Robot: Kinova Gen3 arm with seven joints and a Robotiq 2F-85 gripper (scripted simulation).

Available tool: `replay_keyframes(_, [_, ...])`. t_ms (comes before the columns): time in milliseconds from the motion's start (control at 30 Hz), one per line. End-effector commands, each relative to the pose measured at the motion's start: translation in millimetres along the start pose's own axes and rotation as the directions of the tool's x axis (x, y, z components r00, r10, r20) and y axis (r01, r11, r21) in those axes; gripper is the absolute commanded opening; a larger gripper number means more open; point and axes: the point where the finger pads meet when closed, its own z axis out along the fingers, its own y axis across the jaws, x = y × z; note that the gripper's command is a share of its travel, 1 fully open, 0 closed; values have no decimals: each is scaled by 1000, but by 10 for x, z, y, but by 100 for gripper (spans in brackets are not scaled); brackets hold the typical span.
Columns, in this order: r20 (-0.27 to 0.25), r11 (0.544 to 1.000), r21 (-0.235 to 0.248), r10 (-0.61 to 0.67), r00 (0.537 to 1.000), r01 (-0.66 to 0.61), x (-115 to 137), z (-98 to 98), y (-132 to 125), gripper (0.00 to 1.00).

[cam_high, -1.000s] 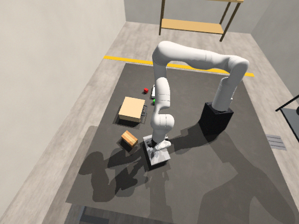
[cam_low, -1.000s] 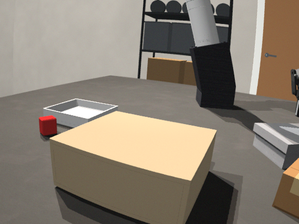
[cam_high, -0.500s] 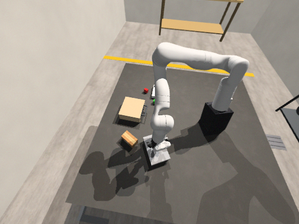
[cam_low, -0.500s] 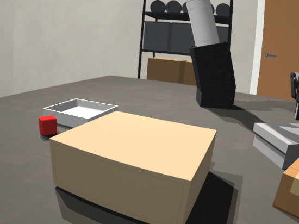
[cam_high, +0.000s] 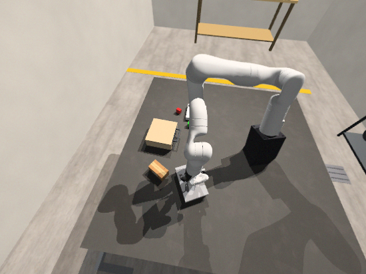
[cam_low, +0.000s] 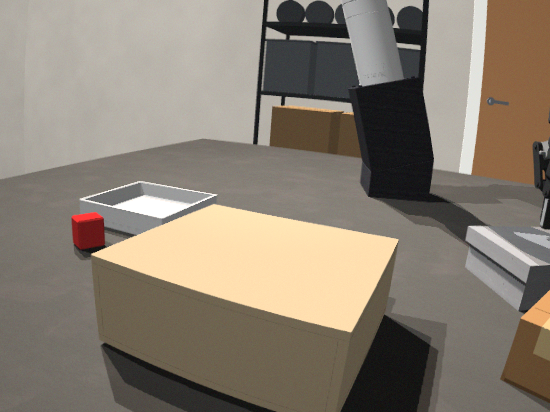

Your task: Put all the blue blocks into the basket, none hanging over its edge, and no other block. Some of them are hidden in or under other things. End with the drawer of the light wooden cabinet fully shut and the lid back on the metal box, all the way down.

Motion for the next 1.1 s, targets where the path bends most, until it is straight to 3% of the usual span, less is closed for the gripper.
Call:
replay_keyframes(0, [0,1000,-2,0,1000,0,2,7,8,48])
replay_keyframes(1067, [0,1000,-2,0,1000,0,2,62,8,48])
